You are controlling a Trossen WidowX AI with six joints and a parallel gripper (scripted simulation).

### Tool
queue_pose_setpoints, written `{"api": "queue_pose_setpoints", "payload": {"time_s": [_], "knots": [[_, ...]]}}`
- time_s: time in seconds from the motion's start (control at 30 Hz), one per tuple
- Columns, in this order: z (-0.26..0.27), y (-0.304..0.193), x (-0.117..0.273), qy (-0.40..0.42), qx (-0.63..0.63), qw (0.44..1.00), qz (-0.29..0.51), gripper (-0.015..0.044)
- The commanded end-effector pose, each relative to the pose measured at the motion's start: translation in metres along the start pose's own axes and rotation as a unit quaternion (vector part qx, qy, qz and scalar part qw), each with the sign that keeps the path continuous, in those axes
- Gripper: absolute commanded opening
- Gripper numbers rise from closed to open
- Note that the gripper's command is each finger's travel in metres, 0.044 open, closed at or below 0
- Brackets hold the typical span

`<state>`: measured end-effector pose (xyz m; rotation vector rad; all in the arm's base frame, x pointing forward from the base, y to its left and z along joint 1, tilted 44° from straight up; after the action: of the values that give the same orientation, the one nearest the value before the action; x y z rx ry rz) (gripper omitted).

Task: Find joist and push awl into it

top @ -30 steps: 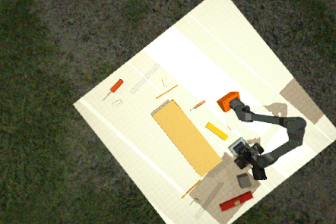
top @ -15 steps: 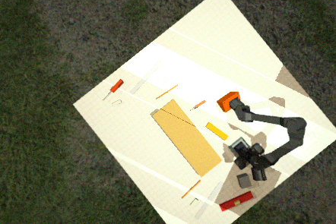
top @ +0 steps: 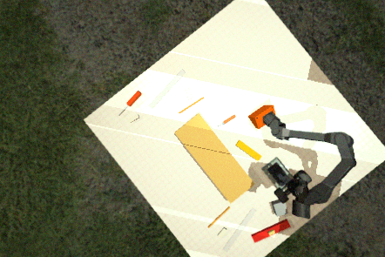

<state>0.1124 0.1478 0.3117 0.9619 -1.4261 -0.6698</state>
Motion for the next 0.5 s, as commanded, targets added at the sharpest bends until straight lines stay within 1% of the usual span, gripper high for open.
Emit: {"api": "queue_pose_setpoints", "payload": {"time_s": [0.0, 0.23, 0.47], "knots": [[-0.022, -0.022, -0.006, -0.022, -0.054, 0.998, 0.033, 0.044], [-0.081, -0.109, 0.001, -0.095, -0.228, 0.961, 0.121, 0.044], [-0.102, -0.208, 0.024, -0.126, -0.386, 0.897, 0.175, 0.044]]}}
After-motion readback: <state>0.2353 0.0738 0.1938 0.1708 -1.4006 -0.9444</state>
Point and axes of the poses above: the point midway between the two fingers, 35 mm back from their tips, its own x axis back along the fingers, its own z axis across the jaws, y = z × x, the point moved 7 cm from there along x, back along the fingers, and after that the axes turned 2 degrees about x, right-handed, at the moved point
